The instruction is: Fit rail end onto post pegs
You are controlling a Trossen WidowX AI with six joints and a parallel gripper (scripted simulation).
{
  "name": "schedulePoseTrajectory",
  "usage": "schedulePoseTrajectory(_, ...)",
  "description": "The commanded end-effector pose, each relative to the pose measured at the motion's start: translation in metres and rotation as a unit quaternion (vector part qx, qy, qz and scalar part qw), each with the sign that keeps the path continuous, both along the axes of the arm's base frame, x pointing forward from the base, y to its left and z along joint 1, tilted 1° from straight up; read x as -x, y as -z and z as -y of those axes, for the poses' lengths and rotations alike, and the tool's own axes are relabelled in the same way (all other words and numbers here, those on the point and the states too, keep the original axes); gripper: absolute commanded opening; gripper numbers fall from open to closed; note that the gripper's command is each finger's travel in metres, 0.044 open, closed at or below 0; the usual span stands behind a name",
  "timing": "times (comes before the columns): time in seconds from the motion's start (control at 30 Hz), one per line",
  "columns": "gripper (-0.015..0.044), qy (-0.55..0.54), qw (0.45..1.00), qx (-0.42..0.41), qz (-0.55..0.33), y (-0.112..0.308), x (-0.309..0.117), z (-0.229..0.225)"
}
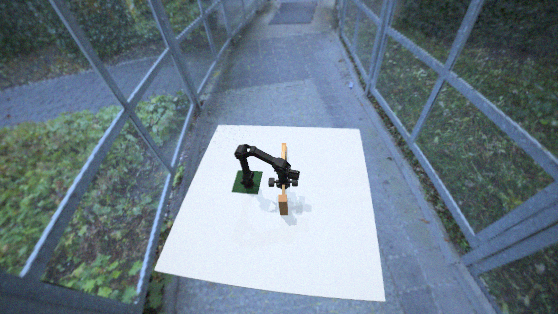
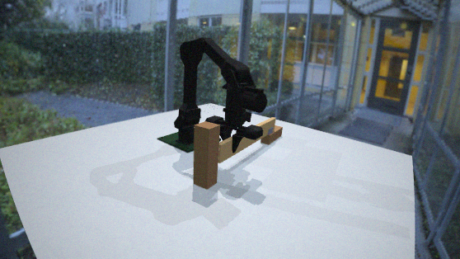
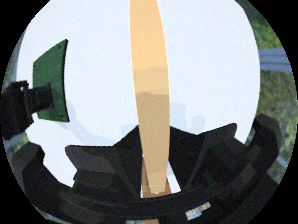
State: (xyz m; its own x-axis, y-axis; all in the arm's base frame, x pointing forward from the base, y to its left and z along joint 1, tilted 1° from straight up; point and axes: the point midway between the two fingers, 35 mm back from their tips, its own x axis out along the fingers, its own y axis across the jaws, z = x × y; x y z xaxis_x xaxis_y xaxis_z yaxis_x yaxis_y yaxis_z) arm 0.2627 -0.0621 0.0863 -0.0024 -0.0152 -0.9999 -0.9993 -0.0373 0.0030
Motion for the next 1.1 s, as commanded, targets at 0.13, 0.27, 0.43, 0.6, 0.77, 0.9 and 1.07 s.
schedulePoseTrajectory(0.13,0.0,-0.002,1.0,0.001,0.003,-0.0018,-0.0018,0.0029)
schedulePoseTrajectory(0.27,0.0,-0.002,1.0,0.001,0.003,-0.0022,-0.0019,0.0041)
schedulePoseTrajectory(0.43,0.0,-0.002,1.0,0.001,0.003,-0.0025,-0.0019,0.0056)
schedulePoseTrajectory(0.6,0.0,-0.002,1.0,0.001,0.003,-0.0025,-0.0019,0.0072)
schedulePoseTrajectory(0.77,0.0,-0.002,1.0,0.001,0.003,-0.0023,-0.0019,0.0088)
schedulePoseTrajectory(0.9,0.0,-0.002,1.0,0.001,0.003,-0.002,-0.0019,0.01)
schedulePoseTrajectory(1.07,0.0,-0.002,1.0,0.001,0.003,-0.0017,-0.0019,0.0115)
